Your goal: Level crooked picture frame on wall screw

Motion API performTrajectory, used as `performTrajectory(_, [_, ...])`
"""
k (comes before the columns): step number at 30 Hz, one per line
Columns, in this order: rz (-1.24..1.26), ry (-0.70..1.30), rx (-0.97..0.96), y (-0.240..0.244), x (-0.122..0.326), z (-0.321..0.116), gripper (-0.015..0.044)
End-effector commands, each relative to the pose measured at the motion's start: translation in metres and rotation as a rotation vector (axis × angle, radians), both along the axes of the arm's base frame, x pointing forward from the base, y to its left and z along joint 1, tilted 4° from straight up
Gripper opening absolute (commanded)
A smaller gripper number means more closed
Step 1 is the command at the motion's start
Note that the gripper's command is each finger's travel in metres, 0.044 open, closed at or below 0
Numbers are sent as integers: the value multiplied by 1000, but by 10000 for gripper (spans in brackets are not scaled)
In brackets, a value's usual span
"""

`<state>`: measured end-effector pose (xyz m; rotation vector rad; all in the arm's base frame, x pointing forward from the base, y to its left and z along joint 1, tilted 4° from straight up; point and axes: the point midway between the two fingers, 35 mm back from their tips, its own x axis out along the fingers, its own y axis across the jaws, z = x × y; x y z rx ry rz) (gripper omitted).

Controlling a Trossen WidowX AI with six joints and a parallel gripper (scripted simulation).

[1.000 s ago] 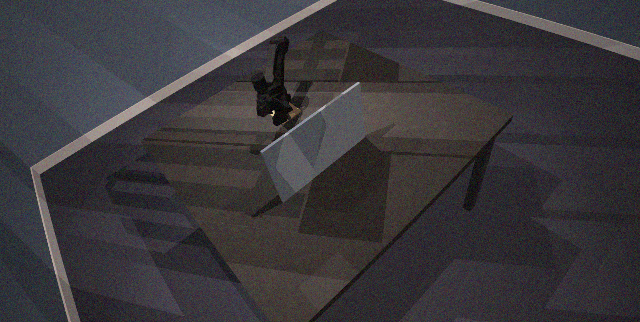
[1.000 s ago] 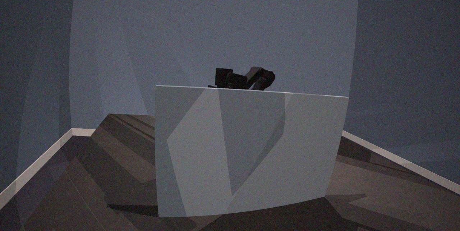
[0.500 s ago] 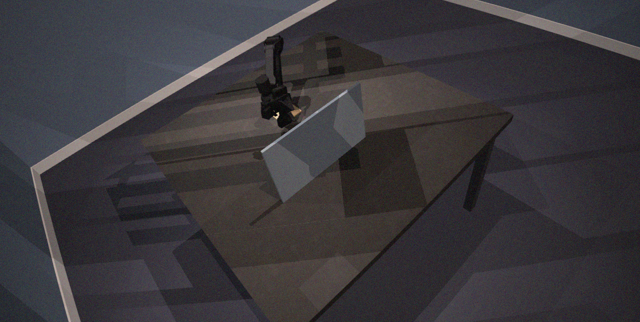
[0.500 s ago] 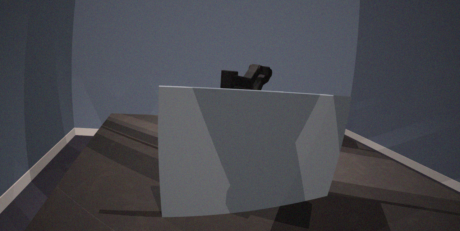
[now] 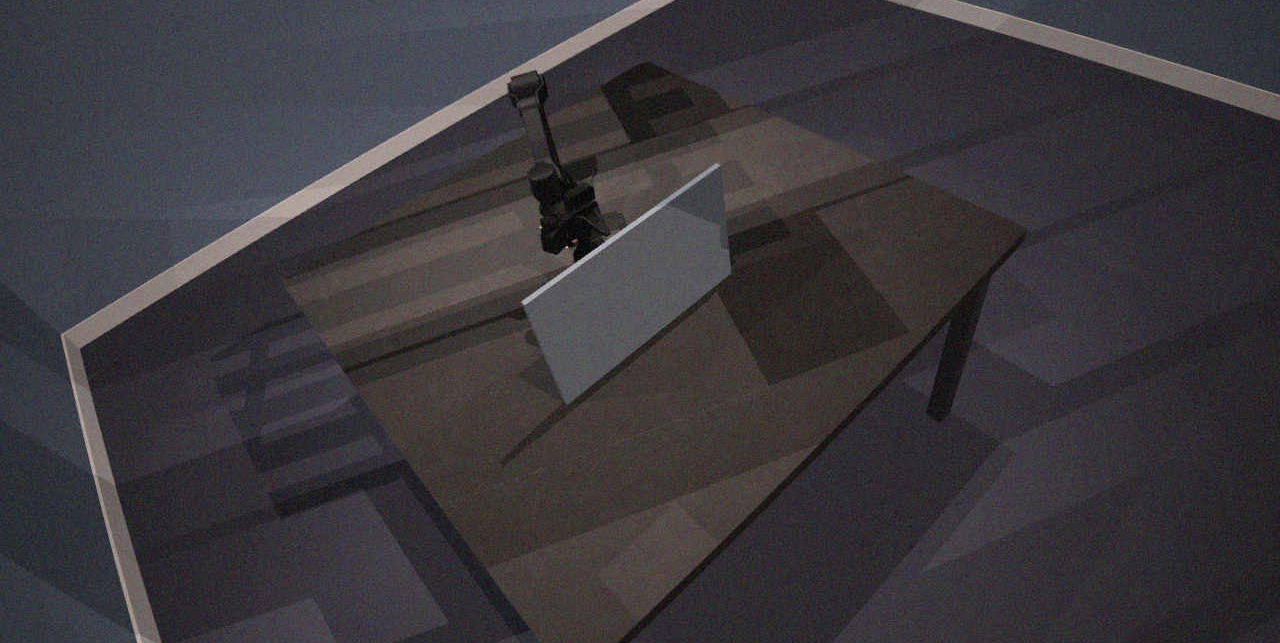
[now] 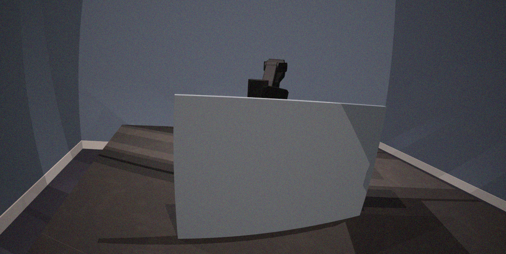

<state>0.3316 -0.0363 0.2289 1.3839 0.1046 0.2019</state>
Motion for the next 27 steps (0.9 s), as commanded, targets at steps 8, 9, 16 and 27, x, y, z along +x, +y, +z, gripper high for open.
performTrajectory(8, [-8, 1, -2, 2, 11, -2, 260])
performTrajectory(9, [-8, 1, -2, 2, 11, -2, 260])
performTrajectory(16, [-8, 1, -2, 2, 11, -2, 260])
performTrajectory(27, [-8, 0, -1, 4, 21, -1, 260])
